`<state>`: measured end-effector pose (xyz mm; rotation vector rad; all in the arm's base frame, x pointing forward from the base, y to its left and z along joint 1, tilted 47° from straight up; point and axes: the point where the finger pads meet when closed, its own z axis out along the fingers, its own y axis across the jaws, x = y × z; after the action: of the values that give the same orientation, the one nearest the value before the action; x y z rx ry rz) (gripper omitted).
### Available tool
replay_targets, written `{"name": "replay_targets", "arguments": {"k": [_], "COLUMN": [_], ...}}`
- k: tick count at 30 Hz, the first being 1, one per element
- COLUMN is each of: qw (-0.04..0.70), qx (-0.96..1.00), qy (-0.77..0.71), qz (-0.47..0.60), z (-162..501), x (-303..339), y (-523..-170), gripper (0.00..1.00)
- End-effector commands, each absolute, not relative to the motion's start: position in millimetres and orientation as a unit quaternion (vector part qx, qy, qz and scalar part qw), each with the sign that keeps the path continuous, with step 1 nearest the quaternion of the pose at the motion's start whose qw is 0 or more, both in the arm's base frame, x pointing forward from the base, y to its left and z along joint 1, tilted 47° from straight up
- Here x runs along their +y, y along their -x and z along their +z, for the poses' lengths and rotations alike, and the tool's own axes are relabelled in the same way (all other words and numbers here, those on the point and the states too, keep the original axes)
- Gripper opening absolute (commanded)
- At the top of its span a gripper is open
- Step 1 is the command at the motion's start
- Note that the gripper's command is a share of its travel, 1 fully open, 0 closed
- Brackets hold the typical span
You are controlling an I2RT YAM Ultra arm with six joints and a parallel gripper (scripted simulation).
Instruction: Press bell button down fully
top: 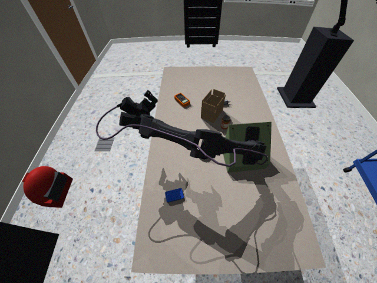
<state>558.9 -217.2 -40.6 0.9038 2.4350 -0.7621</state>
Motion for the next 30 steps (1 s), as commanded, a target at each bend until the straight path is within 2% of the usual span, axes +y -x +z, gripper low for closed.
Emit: {"name": "replay_targets", "arguments": {"k": [1,18,25,30], "qw": [0.226,0.225,0.176,0.086], "qx": [0.872,0.872,0.903,0.953], "qy": [-0.335,-0.335,-0.302,-0.228], "qz": [-0.276,-0.276,-0.251,-0.177], "z": [-30.1,-30.3,-42.5,-69.8], "x": [-226.2,-226.2,-225.5,-209.3], "y": [-560.8,-560.4,-535.9,-487.5], "gripper": [1.00,1.00,1.00,1.00]}}
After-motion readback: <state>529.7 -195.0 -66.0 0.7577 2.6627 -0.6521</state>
